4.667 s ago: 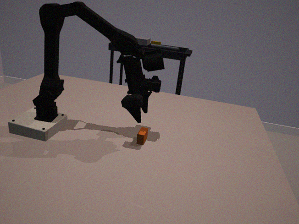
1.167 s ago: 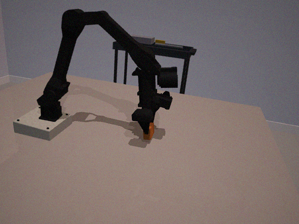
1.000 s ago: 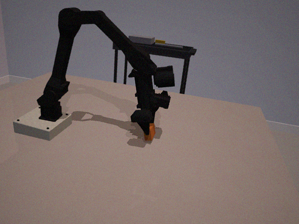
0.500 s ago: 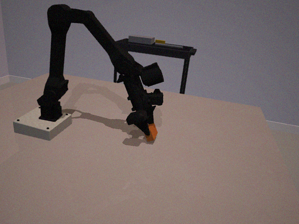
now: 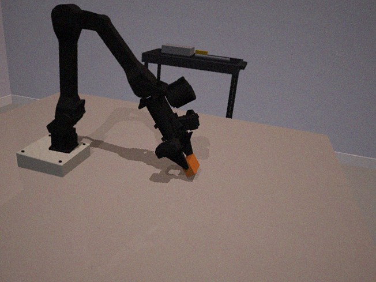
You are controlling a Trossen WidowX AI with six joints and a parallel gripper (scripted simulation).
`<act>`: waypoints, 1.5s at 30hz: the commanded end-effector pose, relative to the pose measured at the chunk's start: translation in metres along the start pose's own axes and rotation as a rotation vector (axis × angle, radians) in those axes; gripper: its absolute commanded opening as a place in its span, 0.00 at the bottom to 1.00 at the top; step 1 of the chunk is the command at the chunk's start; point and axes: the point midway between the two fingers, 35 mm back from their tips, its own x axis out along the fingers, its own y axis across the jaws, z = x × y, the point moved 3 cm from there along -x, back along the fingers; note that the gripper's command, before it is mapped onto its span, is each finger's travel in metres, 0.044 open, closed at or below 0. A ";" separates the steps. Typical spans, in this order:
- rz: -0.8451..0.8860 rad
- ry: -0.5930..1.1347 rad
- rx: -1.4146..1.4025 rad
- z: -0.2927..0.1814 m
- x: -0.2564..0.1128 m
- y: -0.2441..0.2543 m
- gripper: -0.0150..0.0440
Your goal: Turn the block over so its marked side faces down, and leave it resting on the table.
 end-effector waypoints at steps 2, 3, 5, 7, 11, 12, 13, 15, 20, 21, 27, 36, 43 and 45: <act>-0.003 -0.053 -0.008 -0.003 0.011 0.001 0.25; -0.003 -0.066 -0.009 -0.003 0.014 0.001 0.25; -0.002 -0.093 -0.010 -0.004 0.020 0.002 0.25; -0.002 -0.119 -0.011 -0.006 0.024 0.002 0.25; -0.001 -0.172 -0.013 -0.009 0.033 0.003 0.25; -0.001 -0.185 -0.013 -0.009 0.035 0.003 0.25; -0.001 -0.198 -0.013 -0.010 0.036 0.003 0.25; 0.000 -0.224 -0.014 -0.012 0.039 0.004 0.25; 0.001 -0.290 -0.013 -0.017 0.045 0.004 0.25; 0.002 -0.303 -0.012 -0.018 0.045 0.004 0.25; 0.003 -0.380 -0.010 -0.025 0.047 0.003 0.25; 0.000 -0.497 -0.009 -0.036 0.042 0.001 0.25; -0.004 -0.578 -0.007 -0.043 0.034 -0.002 0.25; -0.004 -0.580 -0.006 -0.043 0.033 -0.002 0.25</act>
